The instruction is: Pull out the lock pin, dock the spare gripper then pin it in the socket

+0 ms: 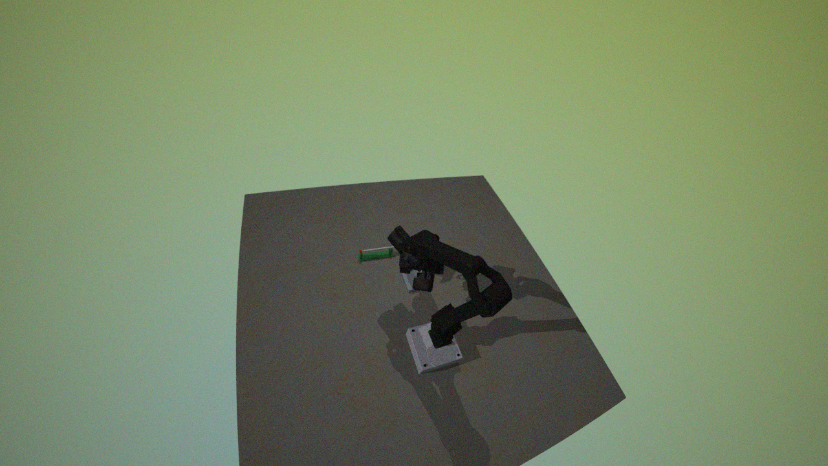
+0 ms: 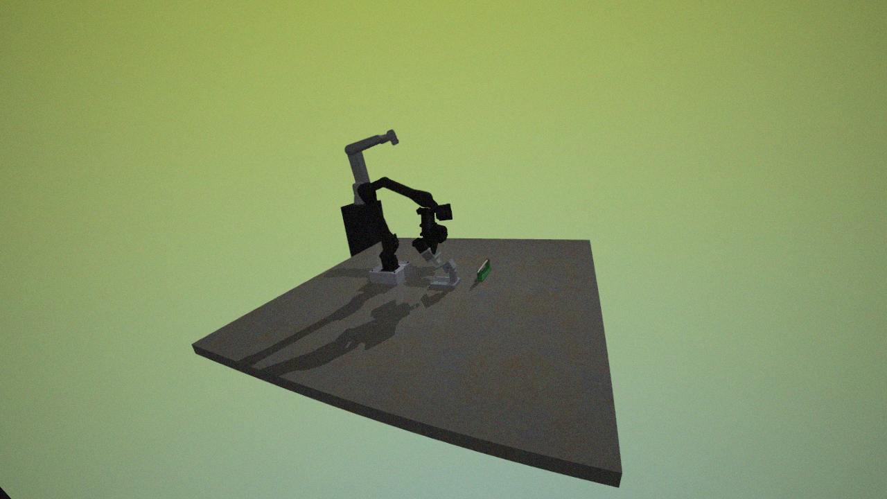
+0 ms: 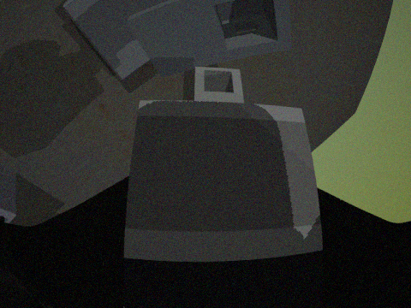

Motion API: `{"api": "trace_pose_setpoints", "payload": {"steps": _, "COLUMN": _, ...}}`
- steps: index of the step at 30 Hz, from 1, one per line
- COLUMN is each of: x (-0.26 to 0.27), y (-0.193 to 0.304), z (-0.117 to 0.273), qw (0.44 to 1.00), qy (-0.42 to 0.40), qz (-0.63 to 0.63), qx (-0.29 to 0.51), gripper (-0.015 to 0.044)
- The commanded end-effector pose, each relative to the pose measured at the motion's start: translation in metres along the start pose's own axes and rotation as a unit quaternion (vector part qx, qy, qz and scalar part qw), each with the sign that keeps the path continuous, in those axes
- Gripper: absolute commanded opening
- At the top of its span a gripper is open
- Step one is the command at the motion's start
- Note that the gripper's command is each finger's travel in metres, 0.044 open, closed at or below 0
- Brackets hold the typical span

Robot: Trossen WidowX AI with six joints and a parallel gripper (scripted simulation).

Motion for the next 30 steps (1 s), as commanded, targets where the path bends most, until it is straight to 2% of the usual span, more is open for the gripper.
{"api": "trace_pose_setpoints", "payload": {"steps": 1, "x": -0.004, "y": 0.000, "z": 0.009, "qw": 0.999, "qy": 0.022, "qz": 0.028, "qx": 0.016, "gripper": 0.0000}}
{"api": "trace_pose_setpoints", "payload": {"steps": 16, "x": -0.011, "y": -0.007, "z": 0.040, "qw": 0.983, "qy": 0.098, "qz": 0.142, "qx": 0.070, "gripper": 0.0000}}
{"api": "trace_pose_setpoints", "payload": {"steps": 30, "x": -0.013, "y": -0.014, "z": 0.029, "qw": 0.983, "qy": 0.101, "qz": 0.141, "qx": 0.065, "gripper": 0.0000}}
Point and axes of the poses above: the point midway between the two fingers, 35 mm back from their tips, its own z axis back along the fingers, its own x axis across the jaws, y = z × x, the point moved 1 cm from there along z, back along the fingers, and after that the axes turned 13 degrees about z, right-handed, at the moved point
